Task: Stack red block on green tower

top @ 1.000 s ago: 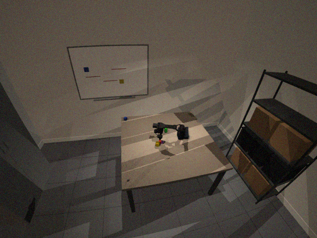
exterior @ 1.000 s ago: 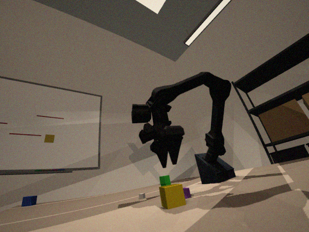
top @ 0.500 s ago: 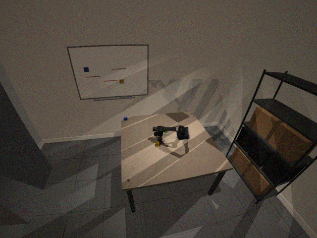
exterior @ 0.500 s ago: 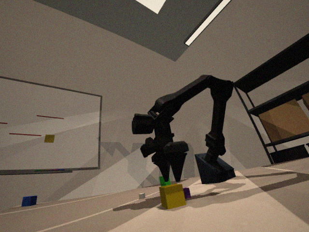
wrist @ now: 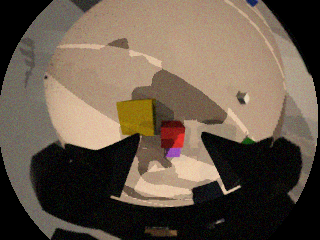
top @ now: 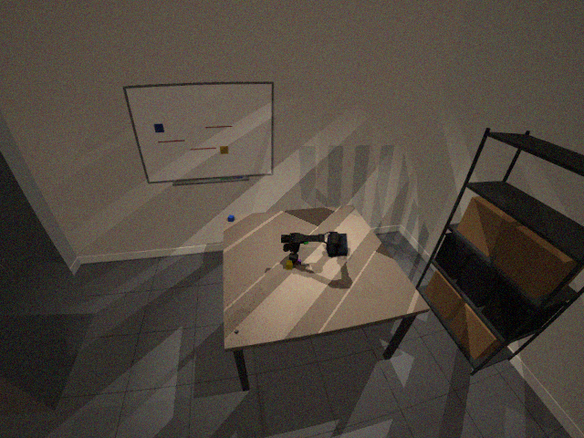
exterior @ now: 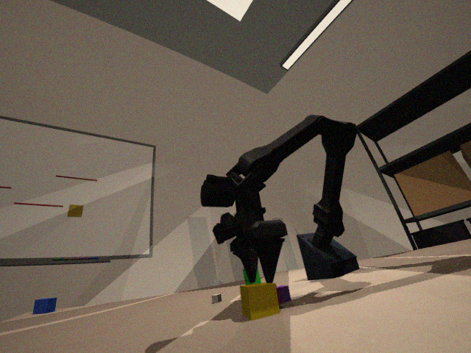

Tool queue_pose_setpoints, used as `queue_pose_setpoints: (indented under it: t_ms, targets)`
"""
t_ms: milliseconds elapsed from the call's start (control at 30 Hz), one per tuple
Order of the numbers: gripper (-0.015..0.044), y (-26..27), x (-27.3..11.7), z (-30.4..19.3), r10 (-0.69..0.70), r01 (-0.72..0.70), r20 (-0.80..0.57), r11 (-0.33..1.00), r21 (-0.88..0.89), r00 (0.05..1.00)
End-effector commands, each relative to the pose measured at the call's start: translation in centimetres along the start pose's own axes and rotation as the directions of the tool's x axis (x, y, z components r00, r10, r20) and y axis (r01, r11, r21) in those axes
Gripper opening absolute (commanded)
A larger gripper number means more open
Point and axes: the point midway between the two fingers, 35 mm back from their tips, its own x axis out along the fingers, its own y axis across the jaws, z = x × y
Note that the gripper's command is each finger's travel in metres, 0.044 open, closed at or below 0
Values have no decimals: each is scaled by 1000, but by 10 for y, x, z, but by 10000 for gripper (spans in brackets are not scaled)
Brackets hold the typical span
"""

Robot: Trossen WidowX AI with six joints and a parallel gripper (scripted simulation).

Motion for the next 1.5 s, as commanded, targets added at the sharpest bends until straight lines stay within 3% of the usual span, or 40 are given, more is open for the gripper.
queue_pose_setpoints:
  t_ms: [0, 1467]
  targets:
    - [440, -1, 18, -7, -14, 14, -29, 1000, -1, 999]
    - [440, 0, 31, -8, -12, 12, -30, 1000, -1, 999]
